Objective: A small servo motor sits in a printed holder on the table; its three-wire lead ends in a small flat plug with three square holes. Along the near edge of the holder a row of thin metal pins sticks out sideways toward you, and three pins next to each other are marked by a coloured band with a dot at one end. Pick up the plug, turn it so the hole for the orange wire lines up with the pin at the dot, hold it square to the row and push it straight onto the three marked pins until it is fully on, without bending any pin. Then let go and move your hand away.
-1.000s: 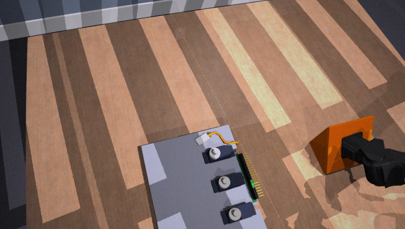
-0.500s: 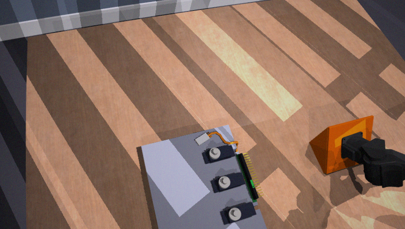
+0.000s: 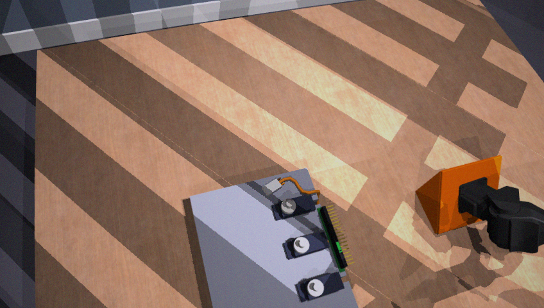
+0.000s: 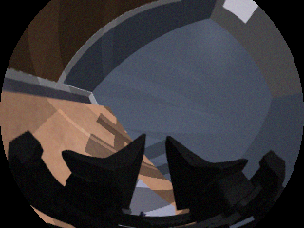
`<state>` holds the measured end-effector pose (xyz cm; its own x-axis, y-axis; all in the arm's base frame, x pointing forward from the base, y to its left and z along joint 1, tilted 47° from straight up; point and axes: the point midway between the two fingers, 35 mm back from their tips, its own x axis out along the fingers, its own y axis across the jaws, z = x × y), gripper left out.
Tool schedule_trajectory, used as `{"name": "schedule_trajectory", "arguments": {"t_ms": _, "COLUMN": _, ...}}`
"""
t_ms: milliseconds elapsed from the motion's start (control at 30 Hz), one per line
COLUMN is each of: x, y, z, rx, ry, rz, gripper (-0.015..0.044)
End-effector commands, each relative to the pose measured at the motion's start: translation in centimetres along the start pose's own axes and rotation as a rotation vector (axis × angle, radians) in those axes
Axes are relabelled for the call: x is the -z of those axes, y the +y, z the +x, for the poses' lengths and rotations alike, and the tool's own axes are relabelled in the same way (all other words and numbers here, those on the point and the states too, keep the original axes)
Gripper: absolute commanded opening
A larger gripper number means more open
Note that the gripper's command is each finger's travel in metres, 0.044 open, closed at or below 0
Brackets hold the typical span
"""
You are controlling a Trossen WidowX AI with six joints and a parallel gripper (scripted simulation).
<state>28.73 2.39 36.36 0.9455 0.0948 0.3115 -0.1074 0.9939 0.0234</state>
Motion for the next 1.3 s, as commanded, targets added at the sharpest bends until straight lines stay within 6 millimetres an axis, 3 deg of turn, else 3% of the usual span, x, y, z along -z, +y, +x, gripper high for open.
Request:
{"name": "schedule_trajectory", "arguments": {"t_ms": 0, "x": 1.8, "y": -1.2, "z": 0.8, "rx": 0.045, "ry": 0.108, "rz": -0.022, "gripper": 0.0115}}
{"name": "schedule_trajectory", "arguments": {"t_ms": 200, "x": 4.2, "y": -2.7, "z": 1.3, "rx": 0.099, "ry": 0.254, "rz": -0.032, "gripper": 0.0115}}
{"name": "schedule_trajectory", "arguments": {"t_ms": 733, "x": 9.5, "y": -5.0, "z": 4.3, "rx": 0.177, "ry": 0.52, "rz": 0.272, "gripper": 0.0115}}
{"name": "schedule_trajectory", "arguments": {"t_ms": 1267, "x": 15.3, "y": -7.8, "z": 5.8, "rx": 0.338, "ry": 0.763, "rz": 0.609, "gripper": 0.0115}}
